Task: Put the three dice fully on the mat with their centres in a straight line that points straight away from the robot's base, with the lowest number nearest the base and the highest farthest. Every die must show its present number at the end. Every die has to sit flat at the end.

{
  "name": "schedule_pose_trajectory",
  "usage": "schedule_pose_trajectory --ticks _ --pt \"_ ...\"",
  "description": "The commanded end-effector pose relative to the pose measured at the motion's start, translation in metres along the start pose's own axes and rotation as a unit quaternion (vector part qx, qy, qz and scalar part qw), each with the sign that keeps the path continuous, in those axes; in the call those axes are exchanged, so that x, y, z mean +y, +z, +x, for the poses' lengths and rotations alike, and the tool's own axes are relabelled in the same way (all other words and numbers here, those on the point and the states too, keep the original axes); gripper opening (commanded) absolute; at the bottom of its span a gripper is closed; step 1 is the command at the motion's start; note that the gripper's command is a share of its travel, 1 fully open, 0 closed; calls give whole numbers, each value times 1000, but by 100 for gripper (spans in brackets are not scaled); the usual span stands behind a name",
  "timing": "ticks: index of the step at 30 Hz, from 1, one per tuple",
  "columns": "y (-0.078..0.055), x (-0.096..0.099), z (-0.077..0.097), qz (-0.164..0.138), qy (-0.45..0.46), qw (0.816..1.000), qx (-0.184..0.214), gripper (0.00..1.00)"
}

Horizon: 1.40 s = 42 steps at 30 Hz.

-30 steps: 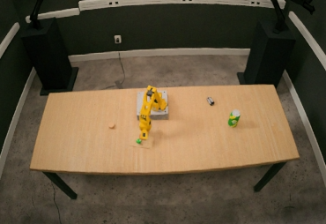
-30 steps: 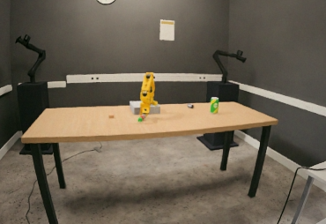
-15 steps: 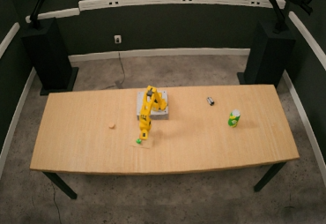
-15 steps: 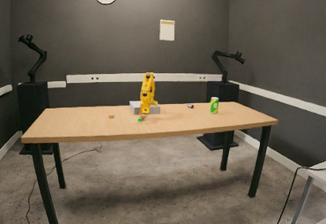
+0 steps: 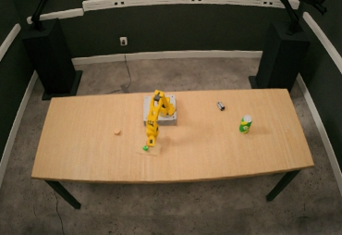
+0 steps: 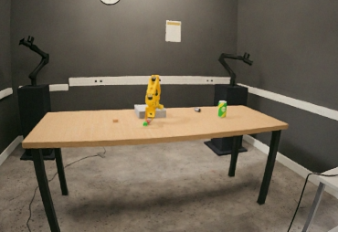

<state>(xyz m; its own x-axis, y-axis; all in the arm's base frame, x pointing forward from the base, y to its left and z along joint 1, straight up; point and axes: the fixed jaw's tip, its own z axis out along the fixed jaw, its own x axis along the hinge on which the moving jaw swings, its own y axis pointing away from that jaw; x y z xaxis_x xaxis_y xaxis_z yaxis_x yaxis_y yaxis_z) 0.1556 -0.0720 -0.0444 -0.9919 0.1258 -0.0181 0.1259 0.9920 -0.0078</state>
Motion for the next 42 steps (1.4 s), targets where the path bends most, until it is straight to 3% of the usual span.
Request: schedule_pose_trajectory --ticks 1,13,32,42 --pt "3 1 4 -4 -1 1000 8 13" --pt "3 1 4 -4 -1 1000 8 16" --pt "3 1 4 -4 -1 1000 8 32" --pt "3 1 4 -4 -1 1000 8 33"
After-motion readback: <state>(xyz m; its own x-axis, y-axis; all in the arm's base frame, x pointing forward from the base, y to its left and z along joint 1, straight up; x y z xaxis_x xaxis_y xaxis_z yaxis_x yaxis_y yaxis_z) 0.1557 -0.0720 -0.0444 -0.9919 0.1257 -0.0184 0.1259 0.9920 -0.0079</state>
